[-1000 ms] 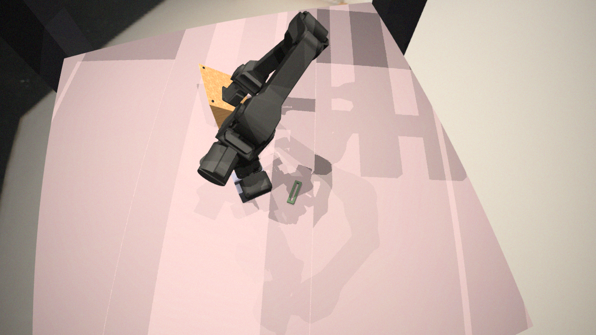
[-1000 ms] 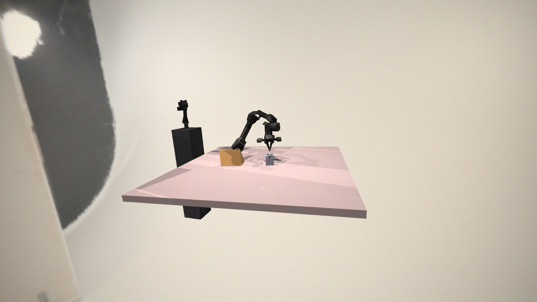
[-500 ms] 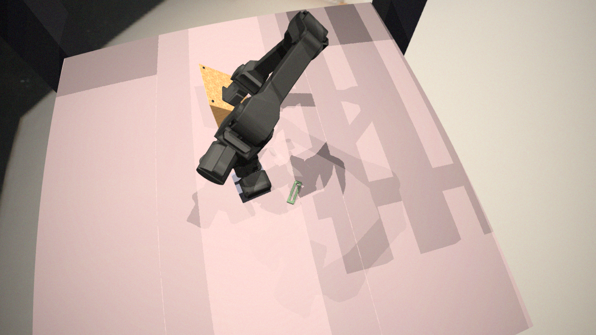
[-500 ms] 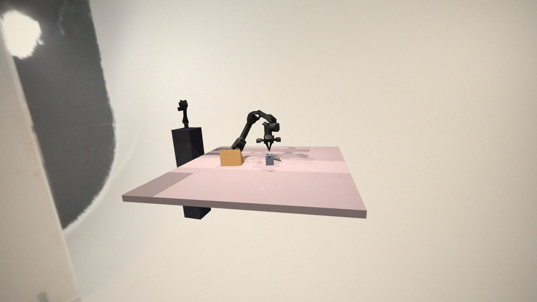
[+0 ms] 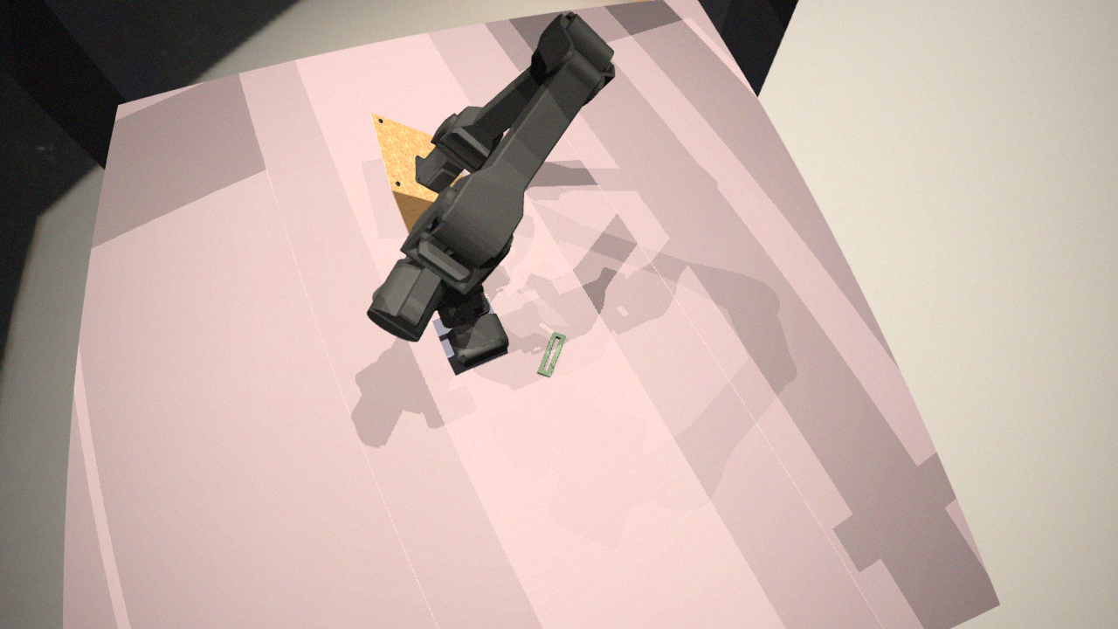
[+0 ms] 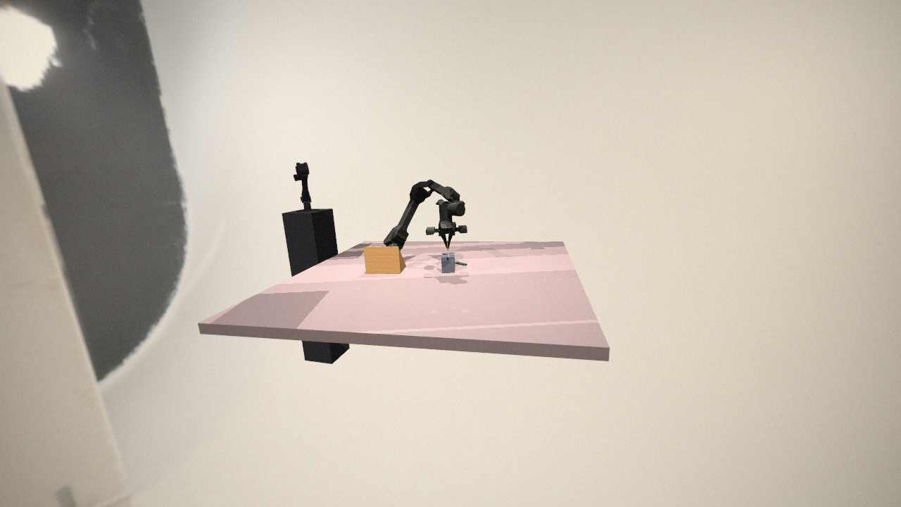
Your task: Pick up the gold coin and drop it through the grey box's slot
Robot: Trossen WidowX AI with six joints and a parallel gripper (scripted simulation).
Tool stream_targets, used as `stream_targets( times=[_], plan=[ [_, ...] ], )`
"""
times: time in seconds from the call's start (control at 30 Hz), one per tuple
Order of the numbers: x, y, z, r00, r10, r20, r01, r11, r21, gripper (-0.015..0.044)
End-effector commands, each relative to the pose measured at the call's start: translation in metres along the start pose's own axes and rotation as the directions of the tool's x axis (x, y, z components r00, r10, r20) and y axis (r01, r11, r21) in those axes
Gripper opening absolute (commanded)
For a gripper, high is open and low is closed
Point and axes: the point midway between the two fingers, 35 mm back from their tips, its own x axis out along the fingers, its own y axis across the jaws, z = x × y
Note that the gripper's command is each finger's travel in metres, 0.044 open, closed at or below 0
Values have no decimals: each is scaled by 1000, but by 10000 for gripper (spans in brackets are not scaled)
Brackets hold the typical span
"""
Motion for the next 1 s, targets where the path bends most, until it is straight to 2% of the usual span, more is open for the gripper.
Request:
stream_targets(
  times=[0.0,0.97],
  plan=[
    [1,0,0,1000,0,0,0,1000,1,0],
    [18,-1,-1,1000,0,-1,0,1000,8,0]
  ],
)
